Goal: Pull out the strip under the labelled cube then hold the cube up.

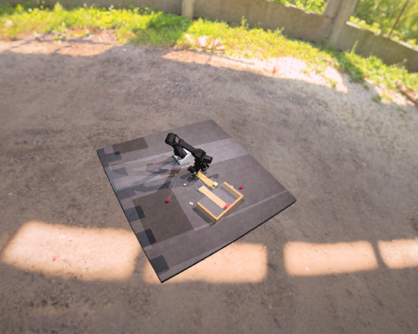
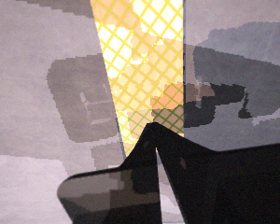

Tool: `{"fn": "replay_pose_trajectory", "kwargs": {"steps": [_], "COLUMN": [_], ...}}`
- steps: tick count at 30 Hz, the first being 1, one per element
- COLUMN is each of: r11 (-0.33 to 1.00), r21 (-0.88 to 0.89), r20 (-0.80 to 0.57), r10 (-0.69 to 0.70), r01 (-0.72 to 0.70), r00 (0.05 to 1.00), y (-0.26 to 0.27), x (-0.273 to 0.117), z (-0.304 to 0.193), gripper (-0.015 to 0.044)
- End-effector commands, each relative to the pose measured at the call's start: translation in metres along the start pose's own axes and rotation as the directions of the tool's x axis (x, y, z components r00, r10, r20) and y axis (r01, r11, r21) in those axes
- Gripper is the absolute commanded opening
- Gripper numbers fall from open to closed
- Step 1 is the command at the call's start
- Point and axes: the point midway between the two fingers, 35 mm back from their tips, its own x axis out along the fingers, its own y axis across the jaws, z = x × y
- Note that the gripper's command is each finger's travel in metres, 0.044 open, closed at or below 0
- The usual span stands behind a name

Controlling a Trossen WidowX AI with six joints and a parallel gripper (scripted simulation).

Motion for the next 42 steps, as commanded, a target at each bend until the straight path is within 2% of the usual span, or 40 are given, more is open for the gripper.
{"fn": "replay_pose_trajectory", "kwargs": {"steps": [1, 19, 24, 29, 33, 42], "r11": [1.000, 1.000, 1.000, 1.000, 0.998, 0.997], "r21": [-0.007, -0.007, -0.007, -0.007, -0.069, -0.072], "r20": [-0.025, -0.025, -0.023, -0.025, -0.024, -0.022], "r10": [0.000, 0.000, 0.003, 0.002, 0.002, 0.002], "r01": [-0.001, -0.001, -0.003, -0.003, -0.004, -0.004], "r00": [1.000, 1.000, 1.000, 1.000, 1.000, 1.000], "y": [0.000, 0.000, 0.000, 0.000, 0.000, 0.001], "x": [0.004, 0.004, -0.039, -0.042, -0.040, -0.042], "z": [-0.009, -0.009, 0.002, 0.002, 0.022, 0.050], "gripper": [0.0000, 0.0000, 0.0000, 0.0000, 0.0105, 0.0341]}}
